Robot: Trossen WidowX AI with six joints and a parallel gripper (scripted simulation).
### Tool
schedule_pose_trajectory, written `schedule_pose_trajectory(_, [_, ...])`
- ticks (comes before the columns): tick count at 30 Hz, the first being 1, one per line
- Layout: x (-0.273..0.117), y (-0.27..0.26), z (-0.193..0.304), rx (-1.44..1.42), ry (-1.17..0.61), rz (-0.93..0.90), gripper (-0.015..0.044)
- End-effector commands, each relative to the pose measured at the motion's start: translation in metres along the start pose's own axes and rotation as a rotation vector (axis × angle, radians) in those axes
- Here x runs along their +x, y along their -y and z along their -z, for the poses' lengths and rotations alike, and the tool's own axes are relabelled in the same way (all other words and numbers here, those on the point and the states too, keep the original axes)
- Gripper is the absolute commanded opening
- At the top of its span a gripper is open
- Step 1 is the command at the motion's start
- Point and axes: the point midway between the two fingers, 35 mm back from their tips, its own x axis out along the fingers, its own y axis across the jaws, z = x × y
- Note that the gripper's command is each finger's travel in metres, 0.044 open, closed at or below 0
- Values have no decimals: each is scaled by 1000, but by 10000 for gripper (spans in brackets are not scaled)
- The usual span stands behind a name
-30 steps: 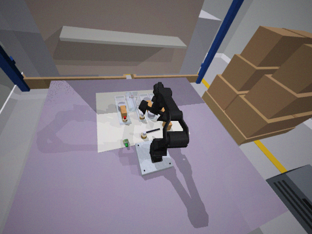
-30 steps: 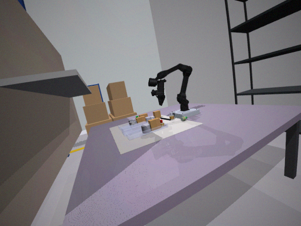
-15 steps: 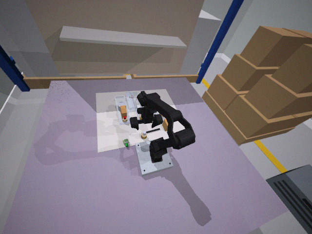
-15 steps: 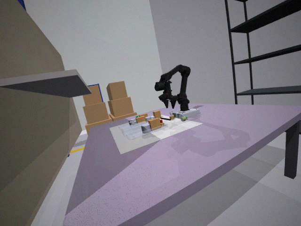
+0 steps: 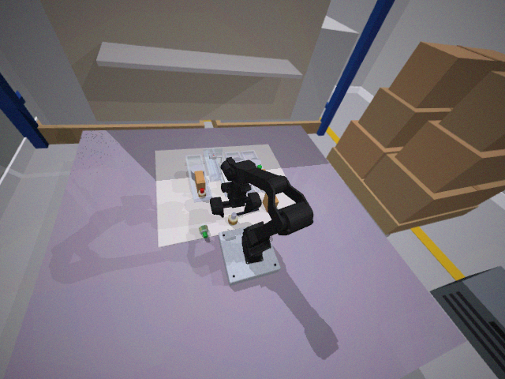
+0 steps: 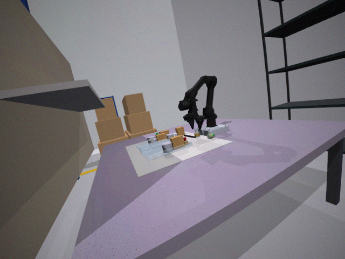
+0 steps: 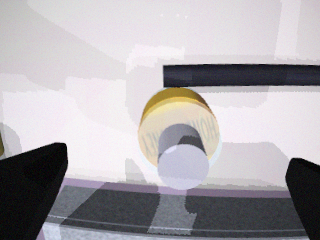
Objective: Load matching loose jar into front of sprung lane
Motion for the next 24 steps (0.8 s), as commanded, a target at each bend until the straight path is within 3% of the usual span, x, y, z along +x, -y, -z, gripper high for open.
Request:
schedule_pose_trajectory(1, [6,1,0,-1,-7,5,440])
schedule_pose_trajectory(20, [34,1,1,-1,-7,5,440])
schedule_pose_trajectory(24, [34,1,1,-1,-7,5,335])
